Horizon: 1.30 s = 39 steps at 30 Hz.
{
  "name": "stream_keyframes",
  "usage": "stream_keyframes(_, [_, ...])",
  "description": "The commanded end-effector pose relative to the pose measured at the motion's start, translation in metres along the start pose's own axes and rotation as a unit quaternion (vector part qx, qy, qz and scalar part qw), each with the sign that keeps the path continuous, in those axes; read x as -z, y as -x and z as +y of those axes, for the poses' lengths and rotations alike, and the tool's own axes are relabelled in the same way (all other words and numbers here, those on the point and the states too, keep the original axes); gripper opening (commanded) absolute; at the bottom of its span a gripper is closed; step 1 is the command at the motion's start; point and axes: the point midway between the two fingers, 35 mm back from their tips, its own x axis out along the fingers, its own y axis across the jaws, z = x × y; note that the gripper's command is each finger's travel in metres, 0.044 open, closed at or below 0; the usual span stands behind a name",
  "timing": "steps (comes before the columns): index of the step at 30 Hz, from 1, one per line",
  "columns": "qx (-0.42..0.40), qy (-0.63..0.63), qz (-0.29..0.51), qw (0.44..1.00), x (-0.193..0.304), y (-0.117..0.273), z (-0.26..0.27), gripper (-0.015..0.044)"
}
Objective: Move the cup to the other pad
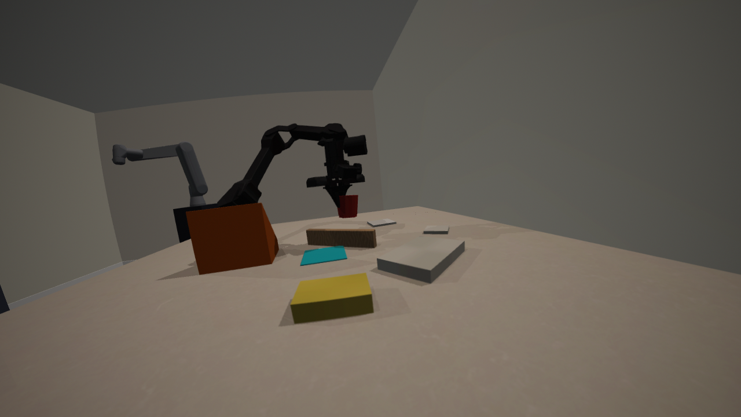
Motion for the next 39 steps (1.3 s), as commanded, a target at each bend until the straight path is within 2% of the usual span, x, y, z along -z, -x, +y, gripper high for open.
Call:
stream_keyframes(1, [0.0, 0.001, -0.001, 1.0, -0.002, 0.0, -0.004, 0.0])
stream_keyframes(39, [0.003, 0.003, -0.004, 1.0, -0.049, 0.006, -0.096, 0.0])
